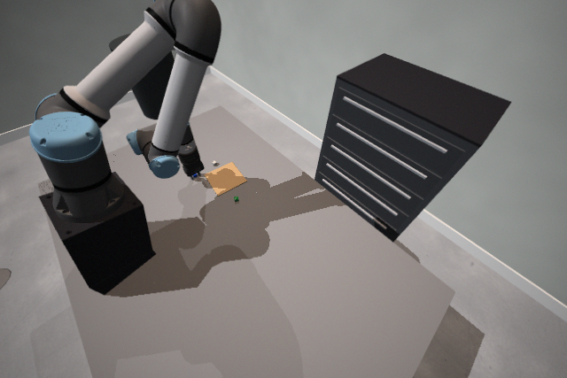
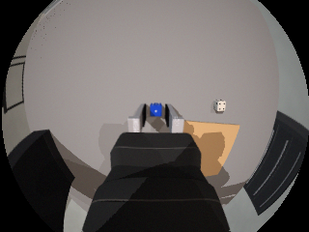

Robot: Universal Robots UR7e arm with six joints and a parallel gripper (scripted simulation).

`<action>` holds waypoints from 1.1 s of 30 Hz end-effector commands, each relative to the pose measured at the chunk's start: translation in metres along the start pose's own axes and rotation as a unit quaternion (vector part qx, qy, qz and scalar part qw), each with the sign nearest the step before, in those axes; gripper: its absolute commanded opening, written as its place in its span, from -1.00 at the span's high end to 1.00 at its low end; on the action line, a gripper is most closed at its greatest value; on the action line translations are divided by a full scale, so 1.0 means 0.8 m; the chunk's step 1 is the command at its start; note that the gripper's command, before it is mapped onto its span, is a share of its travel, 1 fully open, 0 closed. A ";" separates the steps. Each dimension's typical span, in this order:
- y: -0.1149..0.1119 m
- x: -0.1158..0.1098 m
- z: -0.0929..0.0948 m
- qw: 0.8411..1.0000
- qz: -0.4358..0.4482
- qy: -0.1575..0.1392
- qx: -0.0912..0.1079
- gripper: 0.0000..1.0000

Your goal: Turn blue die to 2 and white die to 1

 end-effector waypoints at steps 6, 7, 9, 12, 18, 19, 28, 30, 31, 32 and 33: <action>0.000 0.000 0.000 1.000 0.000 0.000 -0.001 -0.27; 0.000 0.000 0.000 1.000 0.000 0.000 -0.001 -0.27; 0.000 0.000 0.000 1.000 0.000 0.000 -0.001 -0.27; 0.000 0.000 0.000 1.000 0.000 0.000 -0.001 -0.27; 0.000 0.000 0.000 1.000 0.000 0.000 -0.001 -0.27; 0.000 0.000 0.000 1.000 0.000 0.000 -0.001 -0.27; 0.000 0.000 0.000 1.000 0.000 0.000 -0.001 0.32; 0.000 0.000 0.000 1.000 0.000 0.000 -0.001 0.32; 0.000 0.000 0.000 1.000 0.000 0.000 -0.001 0.32; 0.000 0.000 0.000 1.000 0.000 0.000 -0.001 0.32; 0.000 0.000 0.000 1.000 0.000 0.000 -0.001 0.32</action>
Point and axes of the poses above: the point where the finger pads meet when closed, its own z axis out along the fingers, its own y axis across the jaws, x = y × z, the point moved 8 cm from there along -z, back along the fingers, and after that the axes turned 5 degrees about z, right-handed, at the moved point
